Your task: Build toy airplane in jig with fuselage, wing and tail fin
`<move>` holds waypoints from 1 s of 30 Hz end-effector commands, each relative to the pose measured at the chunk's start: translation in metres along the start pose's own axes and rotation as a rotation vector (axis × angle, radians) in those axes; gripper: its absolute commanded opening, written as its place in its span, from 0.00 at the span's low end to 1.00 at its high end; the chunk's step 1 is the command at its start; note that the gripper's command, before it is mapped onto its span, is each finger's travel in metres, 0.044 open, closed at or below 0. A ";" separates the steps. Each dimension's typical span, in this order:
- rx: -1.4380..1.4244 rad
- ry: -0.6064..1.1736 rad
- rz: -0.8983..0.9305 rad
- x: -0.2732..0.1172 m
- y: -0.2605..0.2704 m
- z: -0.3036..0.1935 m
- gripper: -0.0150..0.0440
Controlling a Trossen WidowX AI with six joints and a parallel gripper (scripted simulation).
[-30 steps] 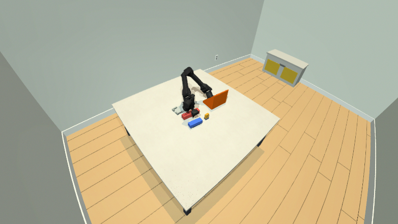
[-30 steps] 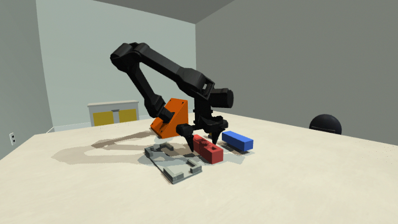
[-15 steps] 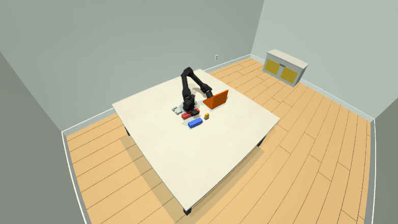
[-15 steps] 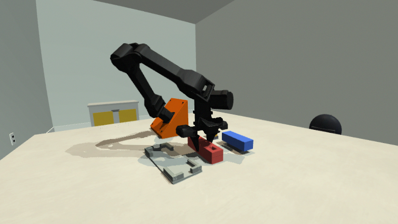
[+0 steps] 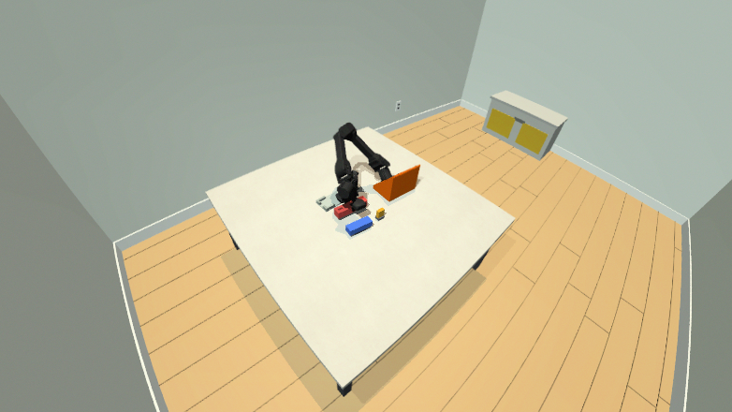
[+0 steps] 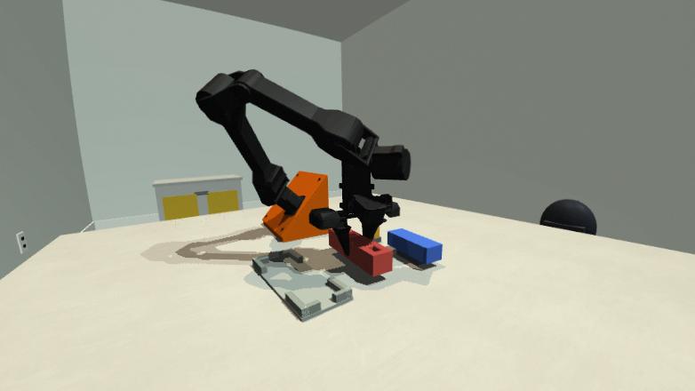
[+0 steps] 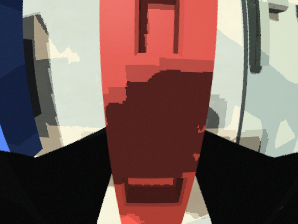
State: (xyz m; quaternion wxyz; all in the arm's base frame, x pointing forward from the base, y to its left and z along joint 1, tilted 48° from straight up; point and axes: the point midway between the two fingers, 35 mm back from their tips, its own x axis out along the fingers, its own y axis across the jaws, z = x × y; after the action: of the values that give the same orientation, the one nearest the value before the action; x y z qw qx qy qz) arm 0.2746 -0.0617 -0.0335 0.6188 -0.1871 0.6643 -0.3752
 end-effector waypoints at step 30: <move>0.006 0.001 0.004 -0.103 -0.002 -0.003 0.25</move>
State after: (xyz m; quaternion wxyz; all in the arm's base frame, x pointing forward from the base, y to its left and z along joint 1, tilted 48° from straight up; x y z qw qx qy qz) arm 0.2880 0.0043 0.0281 0.6171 -0.1883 0.6659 -0.3746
